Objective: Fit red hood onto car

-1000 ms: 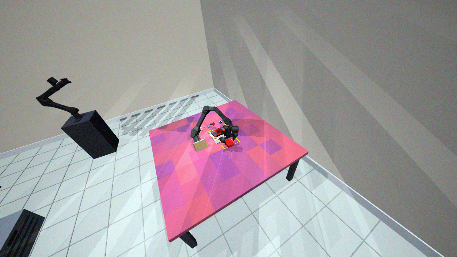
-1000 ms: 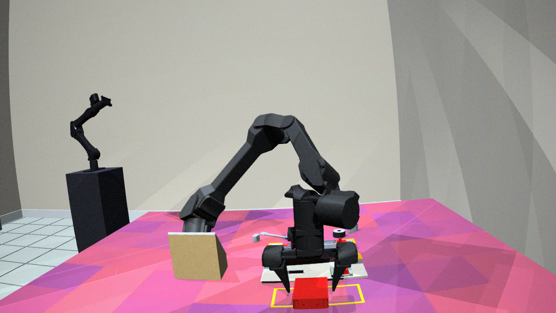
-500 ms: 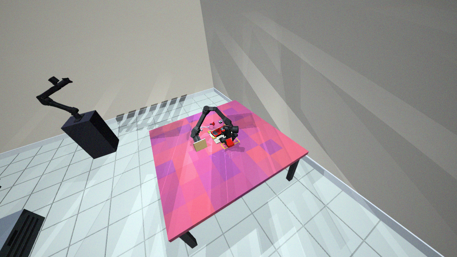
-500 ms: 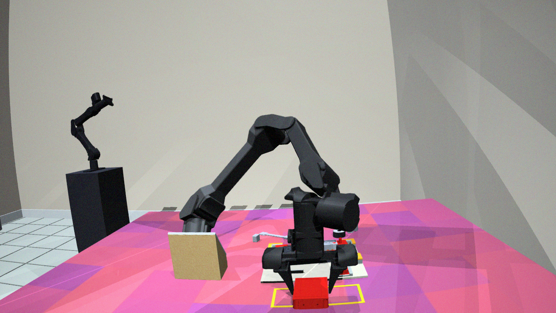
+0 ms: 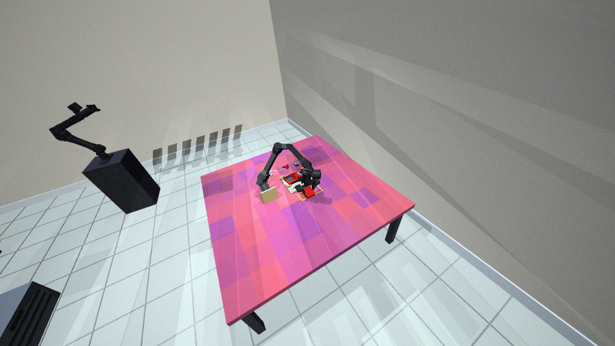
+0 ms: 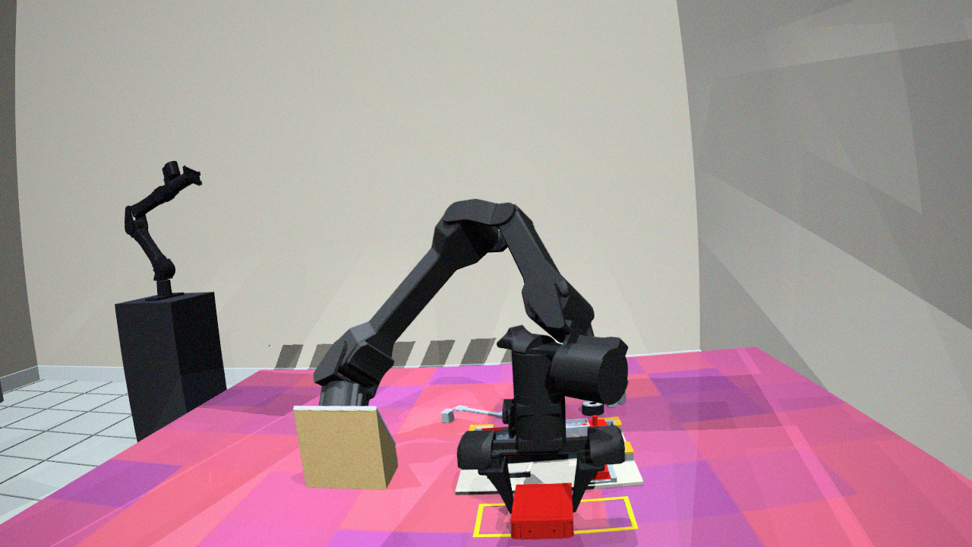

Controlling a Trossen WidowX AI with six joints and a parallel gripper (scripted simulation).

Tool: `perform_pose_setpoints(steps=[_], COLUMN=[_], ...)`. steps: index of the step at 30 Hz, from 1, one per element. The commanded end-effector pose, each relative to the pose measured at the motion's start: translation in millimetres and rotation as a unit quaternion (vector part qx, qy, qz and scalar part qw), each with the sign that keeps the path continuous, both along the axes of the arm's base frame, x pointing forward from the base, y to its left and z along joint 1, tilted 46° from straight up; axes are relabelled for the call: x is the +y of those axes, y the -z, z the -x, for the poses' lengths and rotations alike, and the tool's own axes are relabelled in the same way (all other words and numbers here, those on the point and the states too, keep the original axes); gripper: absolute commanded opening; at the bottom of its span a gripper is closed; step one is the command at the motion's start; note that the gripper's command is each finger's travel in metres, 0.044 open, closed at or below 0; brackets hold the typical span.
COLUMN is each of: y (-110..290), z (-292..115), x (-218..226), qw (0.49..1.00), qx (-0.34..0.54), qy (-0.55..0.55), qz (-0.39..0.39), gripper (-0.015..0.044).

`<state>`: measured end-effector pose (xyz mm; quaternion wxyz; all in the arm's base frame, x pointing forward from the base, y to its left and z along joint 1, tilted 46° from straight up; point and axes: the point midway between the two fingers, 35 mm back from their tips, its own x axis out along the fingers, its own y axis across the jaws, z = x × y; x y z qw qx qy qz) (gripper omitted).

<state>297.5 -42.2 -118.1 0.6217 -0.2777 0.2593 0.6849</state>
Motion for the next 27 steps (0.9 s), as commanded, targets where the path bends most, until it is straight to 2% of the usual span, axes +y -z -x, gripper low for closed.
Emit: perform_pose_setpoints(steps=[1,3,27], y=[-3.9,-6.0,-50.7], z=[-0.9,-1.2,-5.6], x=[-4.4,-6.6,-52.4], qw=[1.000,1.000,1.000], qx=[-0.003,-0.003,-0.003], qy=[-0.002,-0.002,-0.002], qz=[0.002,0.002,0.003], gripper=[0.0039,0.0000,0.0000])
